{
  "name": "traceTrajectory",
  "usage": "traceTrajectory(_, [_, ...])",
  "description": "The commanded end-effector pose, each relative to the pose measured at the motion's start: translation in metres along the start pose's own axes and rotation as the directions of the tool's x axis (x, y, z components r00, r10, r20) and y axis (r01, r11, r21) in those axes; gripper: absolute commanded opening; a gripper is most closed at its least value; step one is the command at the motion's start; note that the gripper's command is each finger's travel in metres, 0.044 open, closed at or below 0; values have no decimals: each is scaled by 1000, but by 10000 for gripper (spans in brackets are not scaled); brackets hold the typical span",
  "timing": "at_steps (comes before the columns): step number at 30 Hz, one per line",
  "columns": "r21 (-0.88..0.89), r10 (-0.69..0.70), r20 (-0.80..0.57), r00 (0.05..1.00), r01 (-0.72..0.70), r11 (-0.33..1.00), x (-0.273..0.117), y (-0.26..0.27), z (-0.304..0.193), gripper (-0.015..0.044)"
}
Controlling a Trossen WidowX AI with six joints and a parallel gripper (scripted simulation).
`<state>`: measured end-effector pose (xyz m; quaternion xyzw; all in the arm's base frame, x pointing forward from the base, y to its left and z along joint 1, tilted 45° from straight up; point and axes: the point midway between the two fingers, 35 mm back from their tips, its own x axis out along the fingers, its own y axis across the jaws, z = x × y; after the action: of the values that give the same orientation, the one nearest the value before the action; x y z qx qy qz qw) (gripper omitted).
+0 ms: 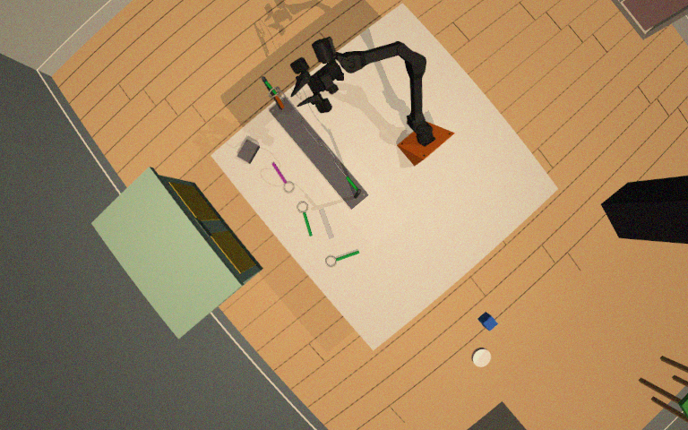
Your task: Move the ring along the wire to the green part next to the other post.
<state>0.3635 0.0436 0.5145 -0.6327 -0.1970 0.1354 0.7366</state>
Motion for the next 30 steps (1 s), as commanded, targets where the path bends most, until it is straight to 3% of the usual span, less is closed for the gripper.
traceTrajectory(1, [-50, -39, -78, 996, 35, 998, -20, -13, -23, 160])
traceTrajectory(6, [-31, -46, -125, 991, 43, 999, -28, -15, -53, 160])
traceTrajectory(14, [168, -23, -241, 970, 65, 984, -50, -2, -138, 160])
traceTrajectory(30, [476, 39, -311, 949, 120, 871, -152, 44, -295, 160])
